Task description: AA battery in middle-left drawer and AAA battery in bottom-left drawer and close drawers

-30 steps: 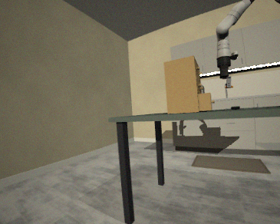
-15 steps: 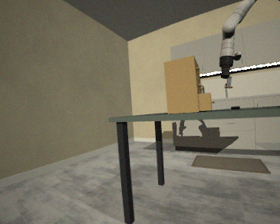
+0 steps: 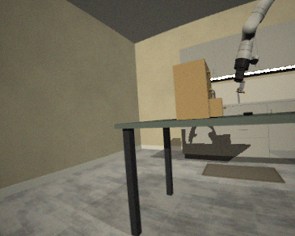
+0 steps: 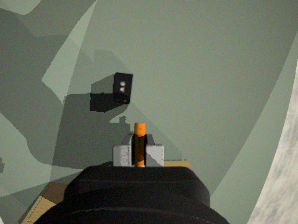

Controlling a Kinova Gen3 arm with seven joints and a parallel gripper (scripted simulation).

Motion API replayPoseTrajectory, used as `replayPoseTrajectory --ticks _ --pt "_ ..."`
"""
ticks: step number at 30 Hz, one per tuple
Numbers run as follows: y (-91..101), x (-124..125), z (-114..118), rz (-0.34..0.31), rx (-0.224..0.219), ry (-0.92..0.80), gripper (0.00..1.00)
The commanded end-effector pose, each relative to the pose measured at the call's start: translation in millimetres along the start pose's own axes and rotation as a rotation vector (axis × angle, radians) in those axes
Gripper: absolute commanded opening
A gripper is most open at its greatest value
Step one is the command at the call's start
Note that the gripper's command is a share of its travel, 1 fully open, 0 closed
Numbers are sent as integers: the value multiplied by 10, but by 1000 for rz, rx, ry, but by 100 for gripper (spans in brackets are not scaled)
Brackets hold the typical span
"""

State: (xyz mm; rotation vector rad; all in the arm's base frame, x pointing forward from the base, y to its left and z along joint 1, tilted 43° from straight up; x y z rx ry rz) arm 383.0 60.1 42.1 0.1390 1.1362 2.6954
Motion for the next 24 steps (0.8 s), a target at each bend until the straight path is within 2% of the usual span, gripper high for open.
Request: replayPoseTrajectory --ticks 1,3,18,24 --pt "26 45 -25 -22 -5 -6 24" --pt "26 45 -25 -22 -5 -6 24" --pt "16 151 -53 -168 -43 -6 24" --pt "10 179 -61 -206 -53 -5 24"
Point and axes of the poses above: the point where the finger pads meet when closed, its own y axis back along the fingers, its own z axis across the jaws, x = y × z, the point moved 6 cm from there along y, back along the fingers, and after that the axes turned 15 degrees about -y, right-handed, at the moved point
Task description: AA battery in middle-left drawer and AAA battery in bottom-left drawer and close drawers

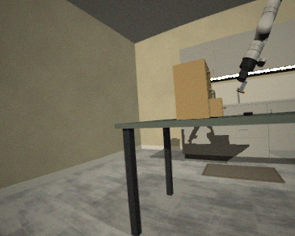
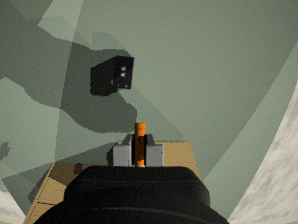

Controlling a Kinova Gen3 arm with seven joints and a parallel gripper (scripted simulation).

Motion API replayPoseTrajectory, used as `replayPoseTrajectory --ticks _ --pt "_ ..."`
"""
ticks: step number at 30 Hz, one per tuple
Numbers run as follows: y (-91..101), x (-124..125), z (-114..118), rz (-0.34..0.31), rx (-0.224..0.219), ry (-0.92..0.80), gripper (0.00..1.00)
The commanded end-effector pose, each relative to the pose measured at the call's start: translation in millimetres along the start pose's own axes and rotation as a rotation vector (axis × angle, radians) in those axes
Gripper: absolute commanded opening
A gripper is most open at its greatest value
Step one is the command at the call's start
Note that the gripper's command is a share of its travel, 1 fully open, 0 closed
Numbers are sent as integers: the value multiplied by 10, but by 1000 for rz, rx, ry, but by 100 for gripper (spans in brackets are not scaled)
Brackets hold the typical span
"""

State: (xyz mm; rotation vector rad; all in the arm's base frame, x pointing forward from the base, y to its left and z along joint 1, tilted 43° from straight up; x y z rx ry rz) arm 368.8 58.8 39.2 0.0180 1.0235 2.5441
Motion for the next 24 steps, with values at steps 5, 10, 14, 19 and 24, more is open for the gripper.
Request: replayPoseTrajectory --ticks 5,10,14,19,24 --pt "9 78 -17 -53 -16 -5 24" --pt "7 110 -26 -97 -27 -5 24" --pt "7 121 -28 -114 -32 -5 24" --pt "4 151 -36 -155 -43 -5 24" --pt "0 178 -44 -192 -52 -4 24"
Point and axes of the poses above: the point where the finger pads meet when closed, its own y axis back along the fingers, its own z axis across the jaws, x = y × z, the point moved 6 cm from there along y, back along the fingers, and after that the axes turned 15 degrees about -y, right-handed, at the moved point
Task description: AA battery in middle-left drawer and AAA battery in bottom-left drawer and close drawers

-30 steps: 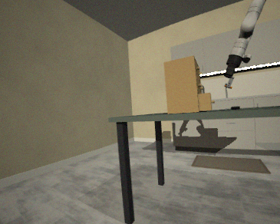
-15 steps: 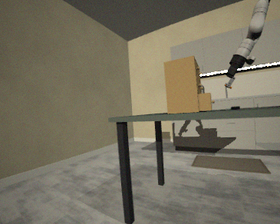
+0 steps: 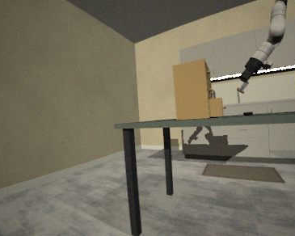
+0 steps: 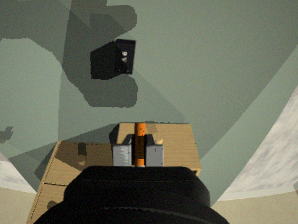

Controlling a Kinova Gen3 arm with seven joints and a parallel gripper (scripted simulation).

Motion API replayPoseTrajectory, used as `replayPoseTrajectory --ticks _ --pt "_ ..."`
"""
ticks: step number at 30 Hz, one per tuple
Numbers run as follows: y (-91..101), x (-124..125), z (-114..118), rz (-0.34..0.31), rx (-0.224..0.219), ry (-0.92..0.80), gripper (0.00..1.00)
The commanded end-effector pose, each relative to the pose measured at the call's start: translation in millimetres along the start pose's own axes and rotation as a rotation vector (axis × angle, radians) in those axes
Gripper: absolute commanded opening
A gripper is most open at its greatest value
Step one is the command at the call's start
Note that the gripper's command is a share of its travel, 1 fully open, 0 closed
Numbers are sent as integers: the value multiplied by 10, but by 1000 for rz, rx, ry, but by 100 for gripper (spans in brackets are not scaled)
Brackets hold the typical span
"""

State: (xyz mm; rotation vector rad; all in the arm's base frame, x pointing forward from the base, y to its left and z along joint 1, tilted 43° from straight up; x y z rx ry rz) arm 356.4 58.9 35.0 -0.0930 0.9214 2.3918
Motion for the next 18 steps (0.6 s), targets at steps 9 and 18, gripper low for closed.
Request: replayPoseTrajectory --ticks 9,18 --pt "-3 93 -4 -46 -19 -8 24" --pt "-3 127 -13 -93 -31 -9 24"
Point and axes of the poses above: the point where the finger pads meet when closed, its own y axis back along the fingers, its own z axis across the jaws, x = y × z, the point moved 6 cm from there along y, back along the fingers, and after that the axes turned 15 degrees about -y, right-handed, at the moved point
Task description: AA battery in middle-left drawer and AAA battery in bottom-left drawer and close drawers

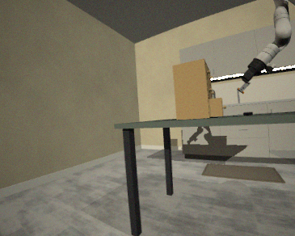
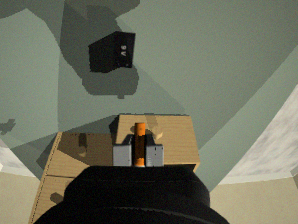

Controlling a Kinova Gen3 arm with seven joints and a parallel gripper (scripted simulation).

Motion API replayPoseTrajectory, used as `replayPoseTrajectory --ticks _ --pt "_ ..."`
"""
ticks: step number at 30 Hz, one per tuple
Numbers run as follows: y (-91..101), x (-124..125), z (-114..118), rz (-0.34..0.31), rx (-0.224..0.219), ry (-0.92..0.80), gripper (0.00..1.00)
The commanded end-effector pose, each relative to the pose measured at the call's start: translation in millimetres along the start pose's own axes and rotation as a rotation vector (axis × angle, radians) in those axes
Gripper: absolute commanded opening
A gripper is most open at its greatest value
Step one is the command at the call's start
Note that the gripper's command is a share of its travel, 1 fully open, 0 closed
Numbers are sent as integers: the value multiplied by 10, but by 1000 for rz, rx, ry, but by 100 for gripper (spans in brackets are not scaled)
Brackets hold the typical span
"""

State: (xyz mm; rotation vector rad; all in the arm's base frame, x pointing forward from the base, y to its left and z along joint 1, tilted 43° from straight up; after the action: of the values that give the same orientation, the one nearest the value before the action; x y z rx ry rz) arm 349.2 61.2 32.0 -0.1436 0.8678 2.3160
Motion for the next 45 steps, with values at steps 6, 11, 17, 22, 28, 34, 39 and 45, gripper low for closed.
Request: replayPoseTrajectory --ticks 6,11,17,22,28,34,39,45 --pt "-4 60 4 -15 -10 -10 24" --pt "-5 73 -1 -31 -14 -9 24" --pt "-4 83 -3 -45 -18 -9 24" --pt "-4 86 -4 -50 -19 -9 24" --pt "-3 90 -4 -56 -21 -10 24" --pt "-2 91 -4 -59 -21 -10 24" --pt "-2 91 -4 -59 -22 -10 24" --pt "-5 89 -4 -59 -22 -10 24"
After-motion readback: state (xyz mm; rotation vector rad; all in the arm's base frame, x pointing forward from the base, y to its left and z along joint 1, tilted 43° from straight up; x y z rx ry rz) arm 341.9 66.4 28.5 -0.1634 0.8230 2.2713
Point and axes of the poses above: the point where the finger pads meet when closed, its own y axis back along the fingers, its own z axis across the jaws, x = y × z, the point moved 6 cm from there along y, back along the fingers, and after that the axes turned 15 degrees about -y, right-handed, at the moved point
